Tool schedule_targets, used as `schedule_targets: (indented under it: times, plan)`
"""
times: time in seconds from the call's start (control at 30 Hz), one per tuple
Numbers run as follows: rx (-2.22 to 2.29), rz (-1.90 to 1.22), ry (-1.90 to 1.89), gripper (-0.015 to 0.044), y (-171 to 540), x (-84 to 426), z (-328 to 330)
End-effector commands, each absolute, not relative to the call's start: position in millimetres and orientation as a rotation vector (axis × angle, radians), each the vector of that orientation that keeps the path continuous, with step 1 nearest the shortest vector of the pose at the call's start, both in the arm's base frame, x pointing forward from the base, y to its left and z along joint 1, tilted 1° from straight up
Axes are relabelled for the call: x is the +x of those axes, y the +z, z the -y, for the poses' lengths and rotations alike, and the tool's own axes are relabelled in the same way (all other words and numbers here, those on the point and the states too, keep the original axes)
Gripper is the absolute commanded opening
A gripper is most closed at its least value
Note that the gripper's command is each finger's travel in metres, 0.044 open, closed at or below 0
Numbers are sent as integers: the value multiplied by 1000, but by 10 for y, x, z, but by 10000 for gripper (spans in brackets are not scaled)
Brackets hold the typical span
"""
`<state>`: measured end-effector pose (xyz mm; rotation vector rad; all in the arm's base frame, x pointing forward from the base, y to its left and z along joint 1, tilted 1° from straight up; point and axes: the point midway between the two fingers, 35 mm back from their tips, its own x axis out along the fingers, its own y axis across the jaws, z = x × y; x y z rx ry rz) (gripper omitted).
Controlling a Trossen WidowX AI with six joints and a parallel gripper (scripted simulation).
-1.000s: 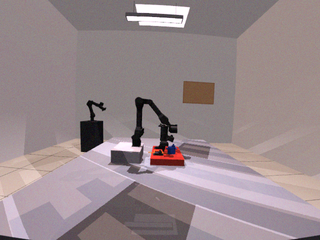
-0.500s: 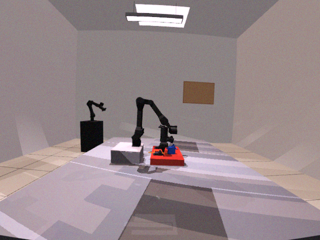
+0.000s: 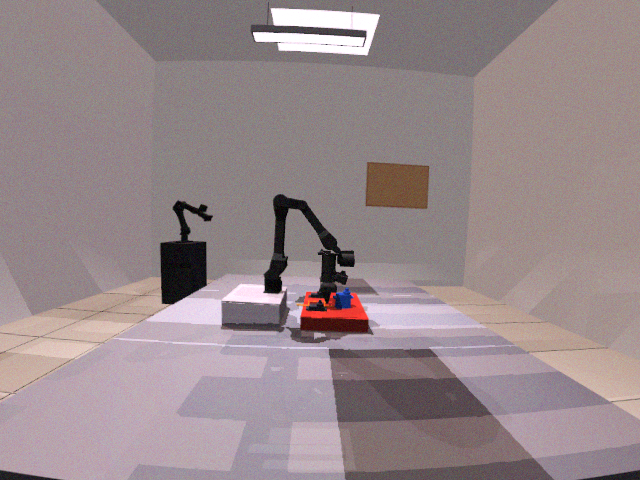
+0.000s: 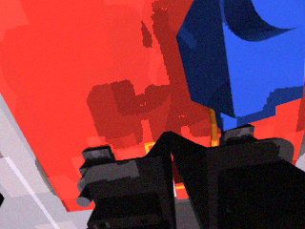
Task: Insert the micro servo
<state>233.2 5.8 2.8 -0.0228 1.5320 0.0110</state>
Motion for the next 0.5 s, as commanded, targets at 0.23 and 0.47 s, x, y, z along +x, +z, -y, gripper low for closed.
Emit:
schedule_targets:
  times: [0.23, 0.47]
  plan:
    - [-18, -1529, 12, 0, 29, 2338, -236]
    - [-18, -1529, 13, 0, 28, 2330, -353]
